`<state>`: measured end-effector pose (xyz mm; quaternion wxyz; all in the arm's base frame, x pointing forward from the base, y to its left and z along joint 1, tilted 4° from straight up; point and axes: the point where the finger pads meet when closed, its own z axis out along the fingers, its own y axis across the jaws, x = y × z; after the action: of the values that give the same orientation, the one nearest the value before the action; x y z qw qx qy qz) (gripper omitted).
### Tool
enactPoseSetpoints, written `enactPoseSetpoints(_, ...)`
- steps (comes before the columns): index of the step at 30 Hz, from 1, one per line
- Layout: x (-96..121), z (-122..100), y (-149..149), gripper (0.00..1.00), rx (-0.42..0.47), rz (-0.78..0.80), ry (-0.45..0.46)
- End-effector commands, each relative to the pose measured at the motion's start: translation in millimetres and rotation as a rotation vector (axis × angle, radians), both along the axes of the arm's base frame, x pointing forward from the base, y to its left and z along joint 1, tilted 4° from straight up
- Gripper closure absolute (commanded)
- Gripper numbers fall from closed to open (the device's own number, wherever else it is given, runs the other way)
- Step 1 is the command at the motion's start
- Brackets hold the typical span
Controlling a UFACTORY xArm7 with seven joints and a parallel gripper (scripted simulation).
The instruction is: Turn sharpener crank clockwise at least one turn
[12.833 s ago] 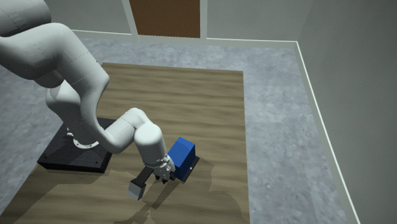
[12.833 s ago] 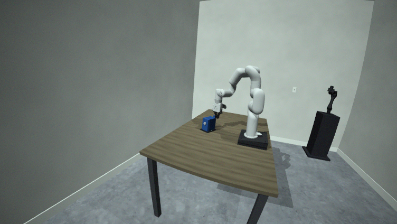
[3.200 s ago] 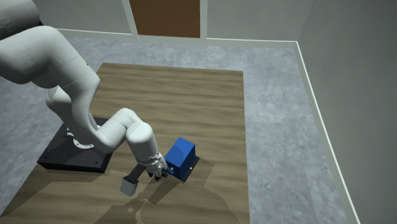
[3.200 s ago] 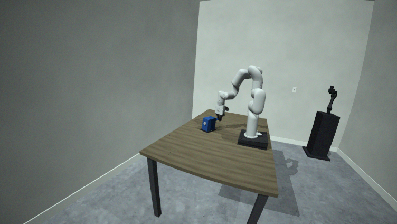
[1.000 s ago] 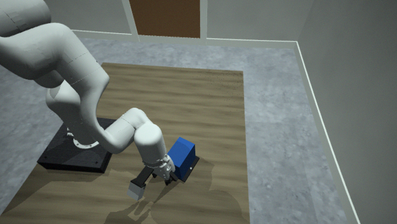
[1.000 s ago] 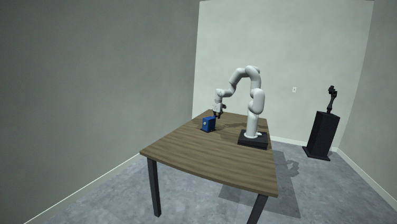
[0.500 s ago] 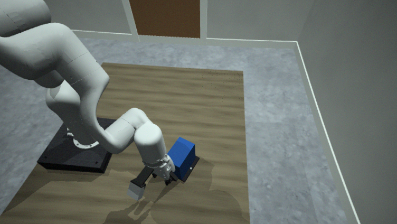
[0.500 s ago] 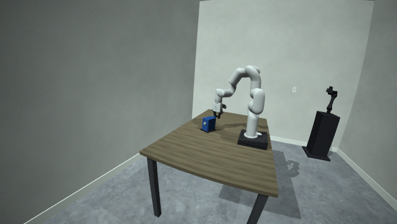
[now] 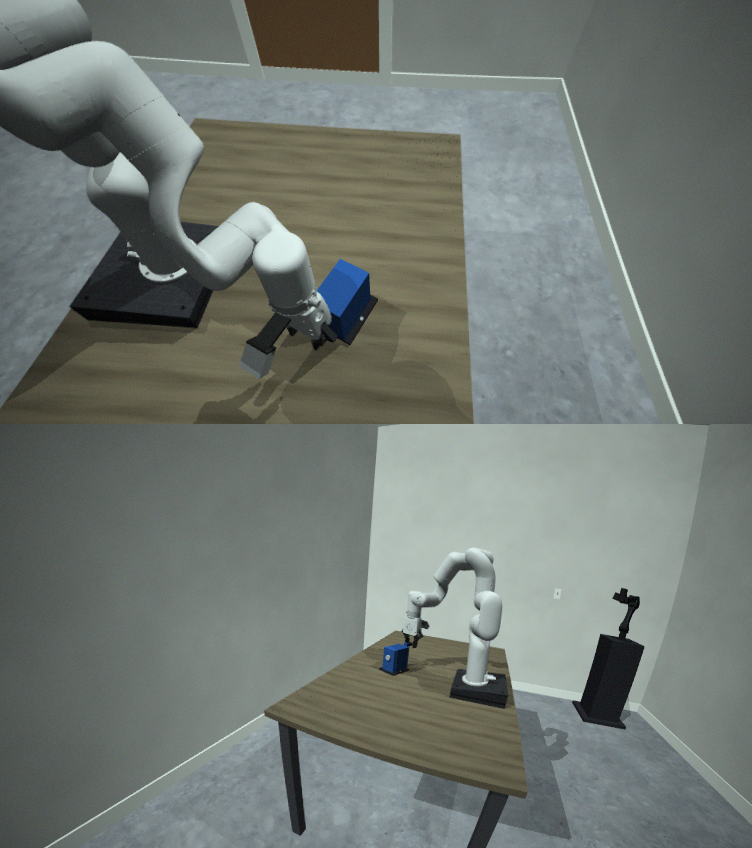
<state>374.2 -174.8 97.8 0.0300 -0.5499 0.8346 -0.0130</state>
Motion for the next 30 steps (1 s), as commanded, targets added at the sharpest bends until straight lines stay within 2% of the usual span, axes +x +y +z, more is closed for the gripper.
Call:
enactPoseSetpoints(1,0.8,7.0,-0.6,0.46,-0.001,0.000,-0.004)
enactPoseSetpoints(17,-2.0,49.2,-1.0,0.46,-0.001,0.000,-0.004)
enactPoseSetpoints(30,-3.2,65.5,-1.2,0.46,-0.001,0.000,-0.004)
